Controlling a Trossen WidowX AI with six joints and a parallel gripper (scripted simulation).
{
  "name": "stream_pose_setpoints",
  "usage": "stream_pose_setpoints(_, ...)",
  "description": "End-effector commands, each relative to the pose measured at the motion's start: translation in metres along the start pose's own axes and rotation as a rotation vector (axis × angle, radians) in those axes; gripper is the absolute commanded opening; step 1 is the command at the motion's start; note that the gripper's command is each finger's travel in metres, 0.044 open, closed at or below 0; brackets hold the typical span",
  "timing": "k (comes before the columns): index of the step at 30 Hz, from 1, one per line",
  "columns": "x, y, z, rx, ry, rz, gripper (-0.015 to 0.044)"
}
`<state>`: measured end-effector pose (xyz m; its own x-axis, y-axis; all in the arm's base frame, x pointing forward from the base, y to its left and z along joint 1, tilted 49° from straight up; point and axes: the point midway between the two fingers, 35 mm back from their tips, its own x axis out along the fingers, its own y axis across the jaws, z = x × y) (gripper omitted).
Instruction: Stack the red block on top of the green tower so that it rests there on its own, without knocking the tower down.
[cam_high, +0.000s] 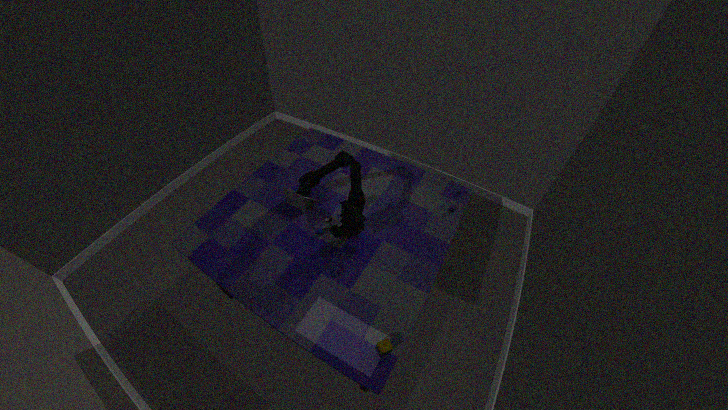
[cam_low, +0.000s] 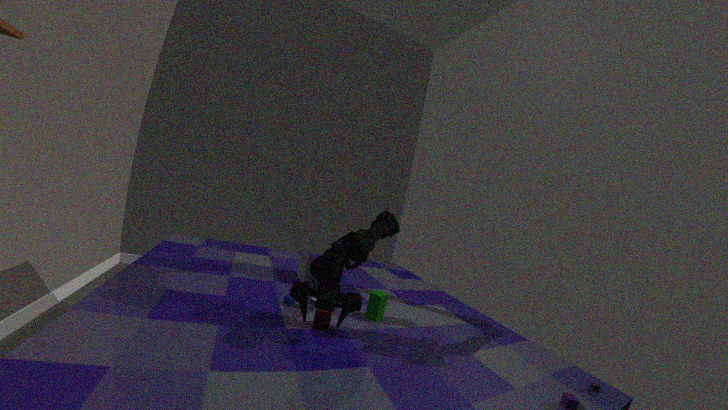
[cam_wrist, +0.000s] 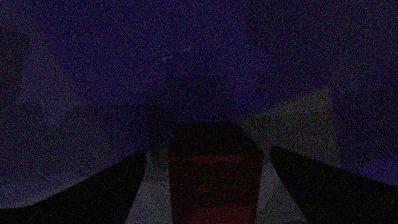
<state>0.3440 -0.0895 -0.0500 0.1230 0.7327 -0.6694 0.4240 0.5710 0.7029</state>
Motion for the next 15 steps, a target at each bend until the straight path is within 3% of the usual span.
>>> stream_pose_setpoints(1,0.0015,0.0011,-0.0002,0.004,0.002,0.005,0.044)
stream_pose_setpoints(5,0.0003,0.0011,-0.0002,0.004,0.002,0.005,0.044)
stream_pose_setpoints(15,0.0003,0.0011,-0.0002,0.004,0.002,0.005,0.0177)
